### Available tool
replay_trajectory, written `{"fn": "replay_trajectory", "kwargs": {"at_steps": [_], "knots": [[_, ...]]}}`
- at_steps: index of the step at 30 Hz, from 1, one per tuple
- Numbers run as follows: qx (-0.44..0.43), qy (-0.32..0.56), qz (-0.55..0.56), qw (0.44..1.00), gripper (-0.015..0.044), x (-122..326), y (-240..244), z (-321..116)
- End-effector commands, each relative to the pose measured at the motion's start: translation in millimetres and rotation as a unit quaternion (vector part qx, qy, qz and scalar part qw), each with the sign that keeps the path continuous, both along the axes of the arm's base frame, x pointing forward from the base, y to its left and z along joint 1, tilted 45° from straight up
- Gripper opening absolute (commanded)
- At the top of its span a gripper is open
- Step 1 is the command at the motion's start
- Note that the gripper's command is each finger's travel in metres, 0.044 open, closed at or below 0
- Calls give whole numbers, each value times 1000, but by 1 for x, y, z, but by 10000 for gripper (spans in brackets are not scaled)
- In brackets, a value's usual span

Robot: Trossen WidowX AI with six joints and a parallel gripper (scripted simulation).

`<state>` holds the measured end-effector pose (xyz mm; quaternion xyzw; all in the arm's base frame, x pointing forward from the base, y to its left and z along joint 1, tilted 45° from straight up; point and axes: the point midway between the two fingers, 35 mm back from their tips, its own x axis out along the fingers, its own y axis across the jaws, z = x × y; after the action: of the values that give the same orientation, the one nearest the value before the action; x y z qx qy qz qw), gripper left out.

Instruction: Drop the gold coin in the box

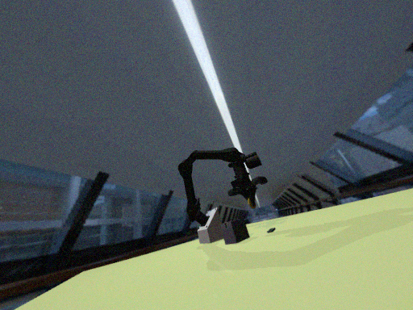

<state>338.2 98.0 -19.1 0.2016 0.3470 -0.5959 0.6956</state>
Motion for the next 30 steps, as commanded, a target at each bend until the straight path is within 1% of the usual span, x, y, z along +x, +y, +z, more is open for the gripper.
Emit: {"fn": "replay_trajectory", "kwargs": {"at_steps": [1, 30], "knots": [[-1, 0, 2, 1000, 0, -3, -7, 7], [-3, 2, 2, 1000, 0, -34, -57, 51]]}}
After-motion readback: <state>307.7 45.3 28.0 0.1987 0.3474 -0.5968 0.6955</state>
